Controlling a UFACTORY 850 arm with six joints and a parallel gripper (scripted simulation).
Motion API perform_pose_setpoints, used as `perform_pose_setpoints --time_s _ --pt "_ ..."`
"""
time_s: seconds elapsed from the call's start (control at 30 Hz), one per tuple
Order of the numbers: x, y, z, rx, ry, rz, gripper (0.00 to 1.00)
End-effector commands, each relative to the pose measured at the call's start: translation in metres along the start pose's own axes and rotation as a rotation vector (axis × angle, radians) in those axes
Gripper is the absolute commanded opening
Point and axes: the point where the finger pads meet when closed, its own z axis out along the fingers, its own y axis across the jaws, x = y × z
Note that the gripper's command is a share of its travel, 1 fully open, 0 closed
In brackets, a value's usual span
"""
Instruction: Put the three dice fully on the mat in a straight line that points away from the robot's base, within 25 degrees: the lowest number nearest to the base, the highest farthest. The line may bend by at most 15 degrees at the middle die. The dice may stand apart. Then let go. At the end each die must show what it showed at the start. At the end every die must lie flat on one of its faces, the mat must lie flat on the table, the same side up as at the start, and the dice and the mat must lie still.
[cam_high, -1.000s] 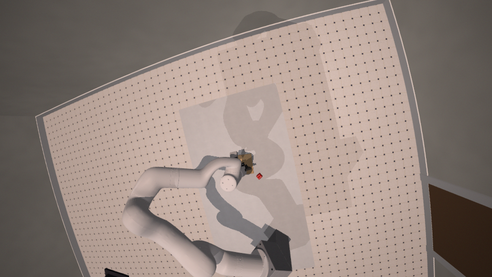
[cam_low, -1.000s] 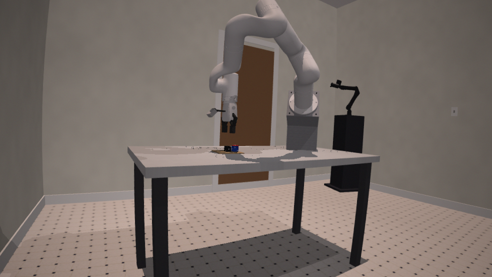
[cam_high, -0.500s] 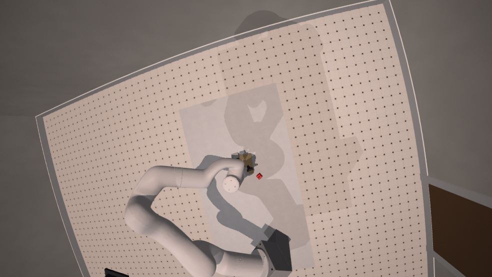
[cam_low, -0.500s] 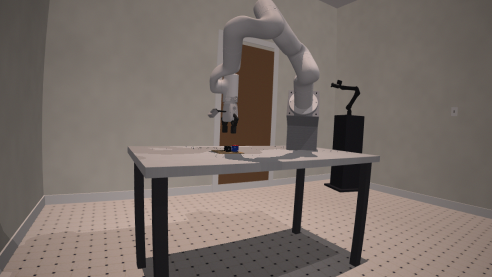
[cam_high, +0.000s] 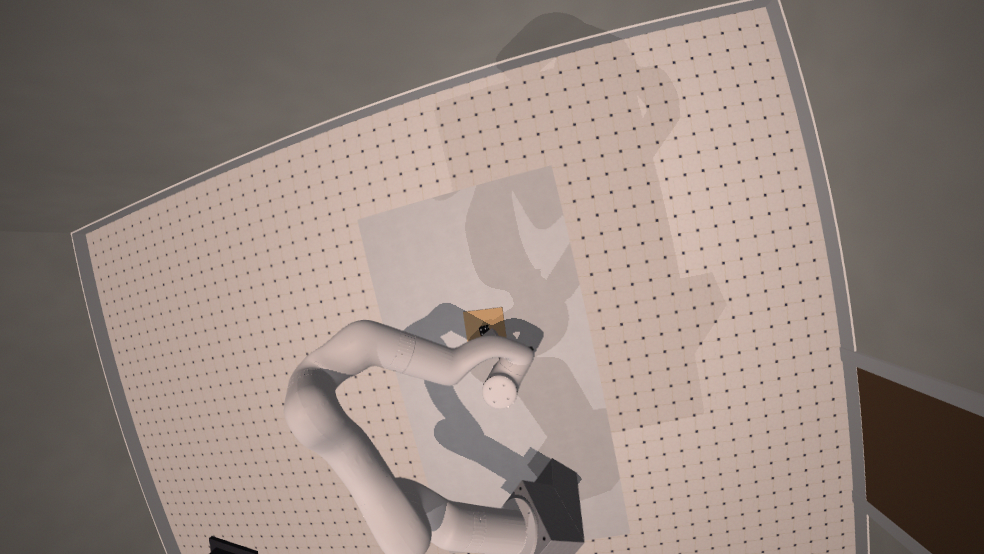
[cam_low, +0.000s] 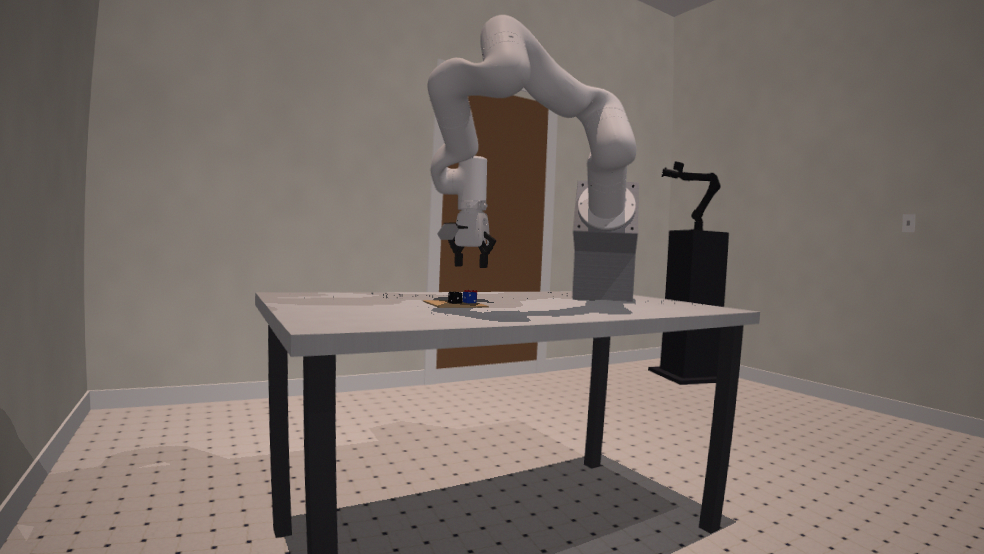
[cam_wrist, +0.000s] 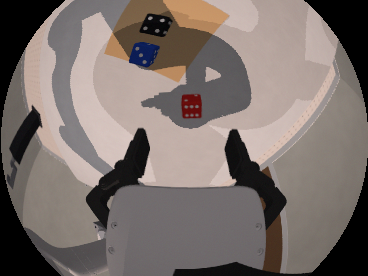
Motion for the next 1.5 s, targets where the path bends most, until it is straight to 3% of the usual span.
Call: perform_pose_setpoints --time_s 0.0,0.03,0.07,1.47 --pt "-0.0121 0.0055 0.0014 -0.010 0.028 -0.065 1.00" --pt "-0.0121 0.0055 0.0014 -0.010 0.028 -0.065 1.00" --pt "-0.0121 0.0055 0.0014 -0.010 0.028 -0.065 0.47" --pt "-0.0121 0.0055 0.0027 -0.010 0.028 -0.065 0.47"
